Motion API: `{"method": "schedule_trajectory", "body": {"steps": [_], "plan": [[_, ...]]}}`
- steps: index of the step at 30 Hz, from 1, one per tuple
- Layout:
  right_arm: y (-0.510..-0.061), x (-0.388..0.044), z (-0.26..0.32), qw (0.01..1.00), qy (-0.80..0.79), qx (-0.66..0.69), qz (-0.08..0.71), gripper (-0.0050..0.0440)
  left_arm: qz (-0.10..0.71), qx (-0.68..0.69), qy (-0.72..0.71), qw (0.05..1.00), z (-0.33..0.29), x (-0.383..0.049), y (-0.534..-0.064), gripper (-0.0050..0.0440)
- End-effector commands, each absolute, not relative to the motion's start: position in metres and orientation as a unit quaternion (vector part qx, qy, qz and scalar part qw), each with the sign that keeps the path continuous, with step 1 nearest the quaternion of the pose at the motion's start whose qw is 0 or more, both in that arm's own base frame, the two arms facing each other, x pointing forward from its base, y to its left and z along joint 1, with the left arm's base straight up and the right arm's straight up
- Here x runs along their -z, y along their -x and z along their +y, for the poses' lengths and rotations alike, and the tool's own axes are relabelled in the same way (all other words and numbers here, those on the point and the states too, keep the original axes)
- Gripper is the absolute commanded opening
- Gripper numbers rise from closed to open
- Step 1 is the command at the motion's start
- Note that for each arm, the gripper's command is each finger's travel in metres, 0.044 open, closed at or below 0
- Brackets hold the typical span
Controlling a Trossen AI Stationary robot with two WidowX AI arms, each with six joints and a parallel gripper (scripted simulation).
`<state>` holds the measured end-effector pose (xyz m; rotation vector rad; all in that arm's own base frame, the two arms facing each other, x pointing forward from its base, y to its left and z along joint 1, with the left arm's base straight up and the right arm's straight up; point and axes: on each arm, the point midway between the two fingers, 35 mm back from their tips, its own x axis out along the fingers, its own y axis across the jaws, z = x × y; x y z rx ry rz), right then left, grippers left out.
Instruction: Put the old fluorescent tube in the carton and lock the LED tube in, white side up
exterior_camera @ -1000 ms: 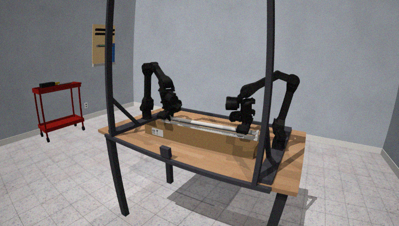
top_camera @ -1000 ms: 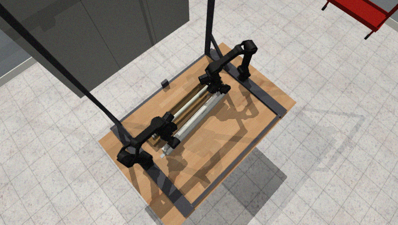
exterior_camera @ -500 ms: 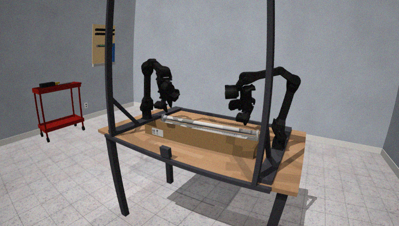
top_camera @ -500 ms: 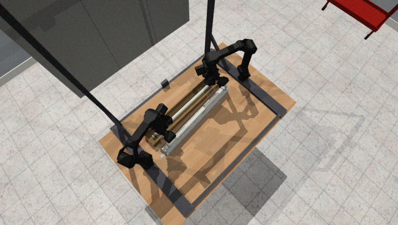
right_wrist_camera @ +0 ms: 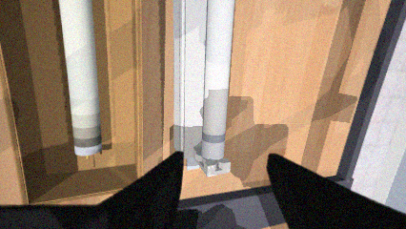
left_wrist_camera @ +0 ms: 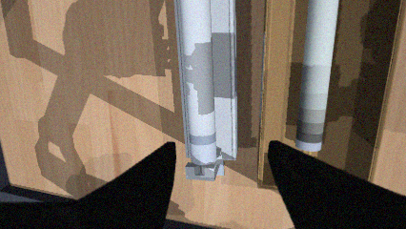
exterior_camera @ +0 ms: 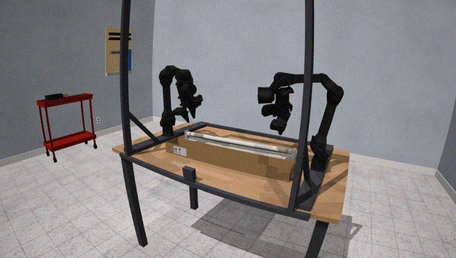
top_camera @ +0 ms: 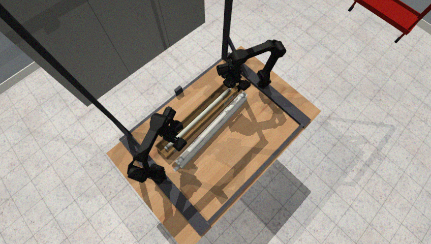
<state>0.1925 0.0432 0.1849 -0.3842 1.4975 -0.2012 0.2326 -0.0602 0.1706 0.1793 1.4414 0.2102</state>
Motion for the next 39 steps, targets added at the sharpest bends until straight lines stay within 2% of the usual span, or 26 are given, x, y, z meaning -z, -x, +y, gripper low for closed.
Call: {"method": "schedule_trajectory", "body": {"steps": [1,10,39], "plan": [[-0.195,-0.190,0.044,0.719,0.167,0.090,0.668,0.0230,0.627,-0.055,-0.054,0.775,-0.047,-0.168,-0.226,0.0240],[-0.194,-0.189,0.043,0.716,0.169,0.091,0.671,0.0230,0.567,0.029,-0.020,0.823,-0.024,-0.147,-0.214,0.0240],[-0.194,-0.189,0.043,0.716,0.169,0.091,0.671,0.0230,0.566,0.029,-0.019,0.823,-0.024,-0.148,-0.216,0.0240]]}}
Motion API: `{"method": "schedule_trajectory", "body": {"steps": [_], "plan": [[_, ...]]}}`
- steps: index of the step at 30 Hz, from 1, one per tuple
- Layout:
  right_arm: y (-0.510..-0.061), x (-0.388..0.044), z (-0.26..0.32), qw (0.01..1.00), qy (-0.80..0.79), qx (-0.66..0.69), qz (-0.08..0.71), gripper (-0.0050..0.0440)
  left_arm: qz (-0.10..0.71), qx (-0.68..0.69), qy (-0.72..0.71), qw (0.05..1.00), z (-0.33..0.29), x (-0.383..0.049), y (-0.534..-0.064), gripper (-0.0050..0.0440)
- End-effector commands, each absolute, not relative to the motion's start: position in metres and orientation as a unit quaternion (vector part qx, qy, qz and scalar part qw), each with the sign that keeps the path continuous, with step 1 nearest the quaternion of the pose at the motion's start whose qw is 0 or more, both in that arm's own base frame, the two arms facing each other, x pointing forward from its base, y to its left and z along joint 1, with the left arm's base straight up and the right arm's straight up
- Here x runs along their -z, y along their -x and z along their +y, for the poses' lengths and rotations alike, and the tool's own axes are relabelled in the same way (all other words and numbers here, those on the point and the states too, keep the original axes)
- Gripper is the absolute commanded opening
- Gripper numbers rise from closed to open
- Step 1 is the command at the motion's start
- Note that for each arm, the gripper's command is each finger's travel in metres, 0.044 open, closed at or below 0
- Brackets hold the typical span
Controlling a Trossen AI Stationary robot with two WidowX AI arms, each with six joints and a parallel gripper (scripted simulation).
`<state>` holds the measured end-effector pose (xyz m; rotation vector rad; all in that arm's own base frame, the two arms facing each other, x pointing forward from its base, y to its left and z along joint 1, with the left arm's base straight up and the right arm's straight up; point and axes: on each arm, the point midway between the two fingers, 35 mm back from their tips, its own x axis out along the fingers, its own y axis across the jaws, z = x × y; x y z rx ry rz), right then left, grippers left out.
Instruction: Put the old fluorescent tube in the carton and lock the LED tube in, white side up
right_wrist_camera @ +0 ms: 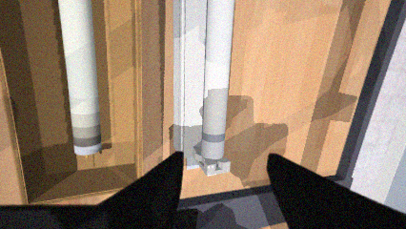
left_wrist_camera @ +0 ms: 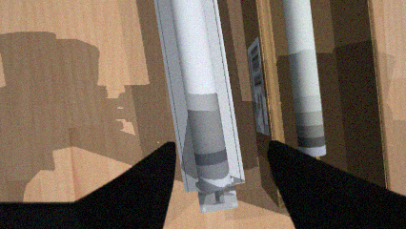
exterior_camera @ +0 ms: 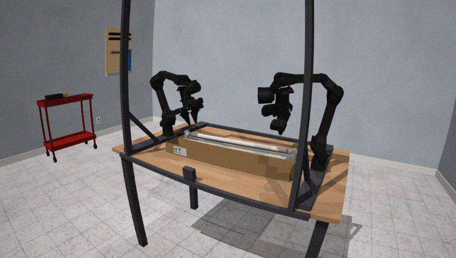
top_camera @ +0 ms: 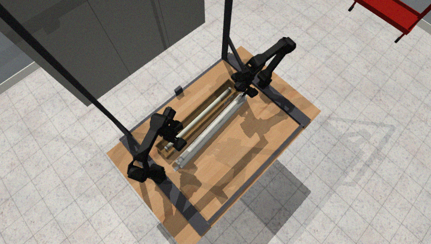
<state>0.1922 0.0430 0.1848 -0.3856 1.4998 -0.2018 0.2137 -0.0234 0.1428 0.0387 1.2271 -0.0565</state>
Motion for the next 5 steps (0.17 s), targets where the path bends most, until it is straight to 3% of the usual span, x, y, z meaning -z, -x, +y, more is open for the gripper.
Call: {"method": "schedule_trajectory", "body": {"steps": [1,5], "plan": [[-0.1936,-0.1886,0.0434,0.716,0.169,0.091,0.671,0.0230,0.566,0.029,-0.019,0.823,-0.0242,-0.1480,-0.2158,0.0240],[-0.1936,-0.1886,0.0434,0.716,0.169,0.091,0.671,0.0230,0.566,0.029,-0.019,0.823,-0.0242,-0.1480,-0.2158,0.0240]]}}
